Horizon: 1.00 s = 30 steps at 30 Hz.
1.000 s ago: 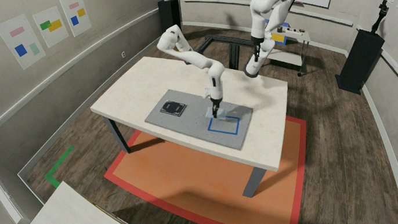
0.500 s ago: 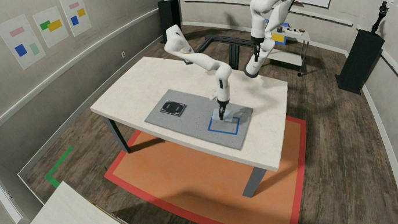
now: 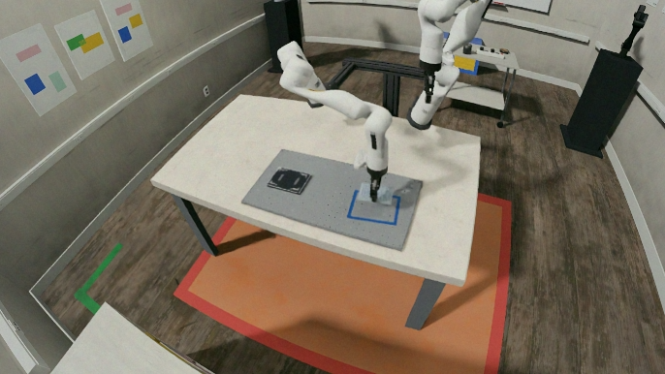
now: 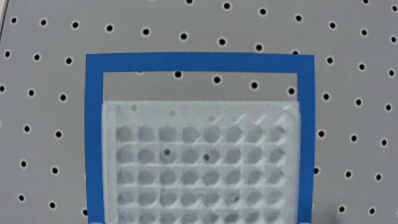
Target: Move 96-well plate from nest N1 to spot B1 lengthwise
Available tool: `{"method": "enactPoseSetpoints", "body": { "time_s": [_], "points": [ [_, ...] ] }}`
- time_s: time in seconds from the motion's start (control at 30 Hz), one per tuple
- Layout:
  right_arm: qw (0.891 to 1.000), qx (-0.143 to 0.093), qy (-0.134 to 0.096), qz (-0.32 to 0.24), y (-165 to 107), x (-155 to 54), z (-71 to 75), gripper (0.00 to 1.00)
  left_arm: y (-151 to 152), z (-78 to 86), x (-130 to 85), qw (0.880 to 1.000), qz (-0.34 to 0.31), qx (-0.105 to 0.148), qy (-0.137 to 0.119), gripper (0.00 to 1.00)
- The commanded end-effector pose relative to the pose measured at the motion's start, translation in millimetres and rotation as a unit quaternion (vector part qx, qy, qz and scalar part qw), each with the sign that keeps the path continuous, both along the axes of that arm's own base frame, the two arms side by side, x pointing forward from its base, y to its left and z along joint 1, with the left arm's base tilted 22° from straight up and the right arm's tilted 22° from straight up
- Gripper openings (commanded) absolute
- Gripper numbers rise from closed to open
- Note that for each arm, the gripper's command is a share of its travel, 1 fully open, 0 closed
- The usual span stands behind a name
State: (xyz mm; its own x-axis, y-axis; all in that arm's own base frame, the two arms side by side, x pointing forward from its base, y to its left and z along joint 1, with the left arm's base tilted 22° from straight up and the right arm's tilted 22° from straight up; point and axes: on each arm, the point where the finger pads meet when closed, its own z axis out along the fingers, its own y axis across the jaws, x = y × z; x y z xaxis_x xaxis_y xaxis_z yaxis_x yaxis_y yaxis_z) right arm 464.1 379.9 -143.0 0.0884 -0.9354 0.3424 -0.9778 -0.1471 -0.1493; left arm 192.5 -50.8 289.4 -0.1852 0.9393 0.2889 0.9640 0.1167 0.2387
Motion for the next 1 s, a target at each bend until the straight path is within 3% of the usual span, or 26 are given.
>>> {"method": "enactPoseSetpoints", "body": {
  "time_s": [0.0,0.77,0.97],
  "points": [
    [1.0,0.001,-0.001,0.0,1.2,0.4,1.4,0.931,-0.2,0.3,0.2,1.0,0.0,0.0,0.0,1.0],
    [1.0,0.001,-0.001,0.0,0.8,0.3,1.6,0.931,-0.2,0.3,0.2,1.0,0.0,0.0,0.0,1.0],
    [1.0,0.001,-0.001,0.0,-2.6,2.2,-7.6,0.931,-0.2,0.3,0.2,1.0,0.0,0.0,0.0,1.0]
  ]
}}
